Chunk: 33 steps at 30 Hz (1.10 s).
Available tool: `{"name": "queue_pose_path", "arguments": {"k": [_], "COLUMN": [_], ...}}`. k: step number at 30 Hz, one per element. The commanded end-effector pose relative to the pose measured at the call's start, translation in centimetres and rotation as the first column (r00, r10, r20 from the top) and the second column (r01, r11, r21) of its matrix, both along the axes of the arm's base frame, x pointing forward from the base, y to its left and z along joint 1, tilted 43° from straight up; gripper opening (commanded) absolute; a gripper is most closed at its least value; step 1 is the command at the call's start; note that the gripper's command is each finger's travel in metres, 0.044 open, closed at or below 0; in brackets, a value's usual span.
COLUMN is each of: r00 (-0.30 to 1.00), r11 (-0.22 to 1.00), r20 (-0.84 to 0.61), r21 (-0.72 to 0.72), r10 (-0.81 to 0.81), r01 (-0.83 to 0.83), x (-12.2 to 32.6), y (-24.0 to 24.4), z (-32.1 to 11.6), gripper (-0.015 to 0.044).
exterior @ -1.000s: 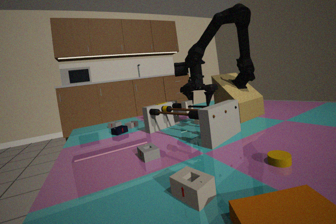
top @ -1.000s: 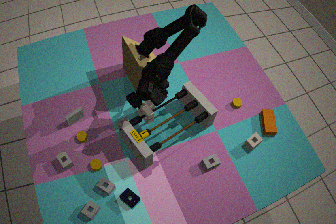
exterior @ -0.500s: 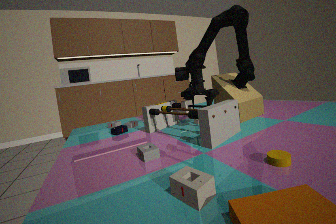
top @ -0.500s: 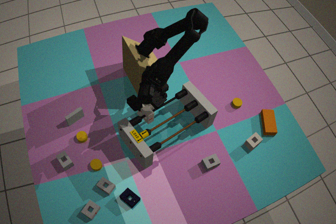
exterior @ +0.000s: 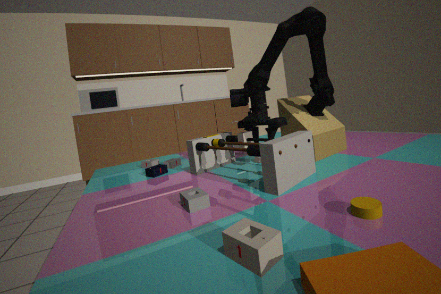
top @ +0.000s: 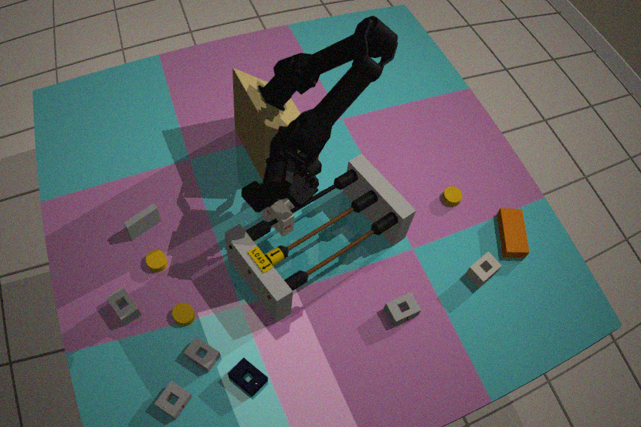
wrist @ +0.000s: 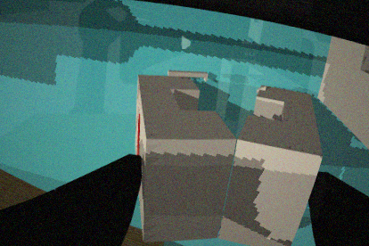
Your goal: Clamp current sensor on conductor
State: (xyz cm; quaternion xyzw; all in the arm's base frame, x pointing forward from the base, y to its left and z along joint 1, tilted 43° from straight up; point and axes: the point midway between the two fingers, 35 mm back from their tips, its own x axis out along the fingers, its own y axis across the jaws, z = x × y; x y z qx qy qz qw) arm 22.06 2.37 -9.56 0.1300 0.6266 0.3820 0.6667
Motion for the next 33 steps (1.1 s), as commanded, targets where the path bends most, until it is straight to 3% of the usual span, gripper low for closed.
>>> {"name": "queue_pose_path", "arguments": {"k": [1,7,15,28,33], "r00": [1.000,1.000,1.000,1.000,1.000], "r11": [1.000,1.000,1.000,1.000,1.000], "r20": [0.002,0.002,-0.001,-0.012,-0.016], "r21": [-0.001,-0.001,-0.008,0.000,0.001], "r10": [0.000,0.000,-0.003,-0.005,-0.009], "r01": [0.000,0.000,0.003,0.005,0.009], "x": [0.0,0.0,0.9,0.9,0.8], "y": [0.0,0.0,-2.5,-8.5,-8.7], "z": [0.0,0.0,2.2,9.0,9.4], "gripper": [0.0242,0.0202,0.0000,0.0000,0.0000]}}
